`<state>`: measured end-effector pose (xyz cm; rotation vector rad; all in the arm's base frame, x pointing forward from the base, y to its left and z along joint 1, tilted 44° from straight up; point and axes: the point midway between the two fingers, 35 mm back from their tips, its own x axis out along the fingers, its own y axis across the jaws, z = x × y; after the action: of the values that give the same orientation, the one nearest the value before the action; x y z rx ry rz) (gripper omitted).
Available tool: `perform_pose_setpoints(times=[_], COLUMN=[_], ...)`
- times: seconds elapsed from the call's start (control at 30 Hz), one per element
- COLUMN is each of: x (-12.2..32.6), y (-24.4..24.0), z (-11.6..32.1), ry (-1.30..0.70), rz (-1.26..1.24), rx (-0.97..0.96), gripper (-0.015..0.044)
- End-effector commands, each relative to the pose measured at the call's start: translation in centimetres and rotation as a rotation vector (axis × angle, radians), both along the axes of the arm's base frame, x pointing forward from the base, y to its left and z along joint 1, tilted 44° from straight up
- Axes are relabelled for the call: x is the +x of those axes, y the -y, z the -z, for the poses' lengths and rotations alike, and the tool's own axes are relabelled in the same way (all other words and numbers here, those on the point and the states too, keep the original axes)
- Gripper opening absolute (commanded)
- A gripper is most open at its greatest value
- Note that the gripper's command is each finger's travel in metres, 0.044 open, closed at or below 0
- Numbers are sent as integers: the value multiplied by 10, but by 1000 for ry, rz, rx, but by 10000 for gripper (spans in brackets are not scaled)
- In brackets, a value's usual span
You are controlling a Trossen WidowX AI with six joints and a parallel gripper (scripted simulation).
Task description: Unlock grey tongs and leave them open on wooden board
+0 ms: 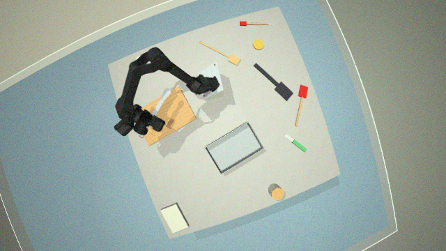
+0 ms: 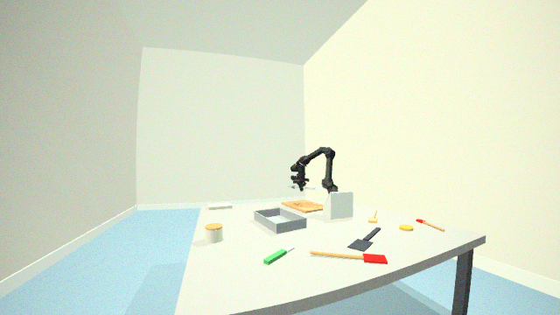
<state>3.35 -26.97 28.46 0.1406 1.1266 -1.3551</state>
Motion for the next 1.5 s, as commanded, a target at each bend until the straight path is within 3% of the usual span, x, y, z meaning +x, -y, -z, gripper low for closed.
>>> perform_pose_setpoints(times=[0.0, 1.47], x=[-1, -15], y=[4, 52], z=[4, 53], ry=[-3, -6], rz=[0, -3], rx=[1, 0], gripper=[-150, -150])
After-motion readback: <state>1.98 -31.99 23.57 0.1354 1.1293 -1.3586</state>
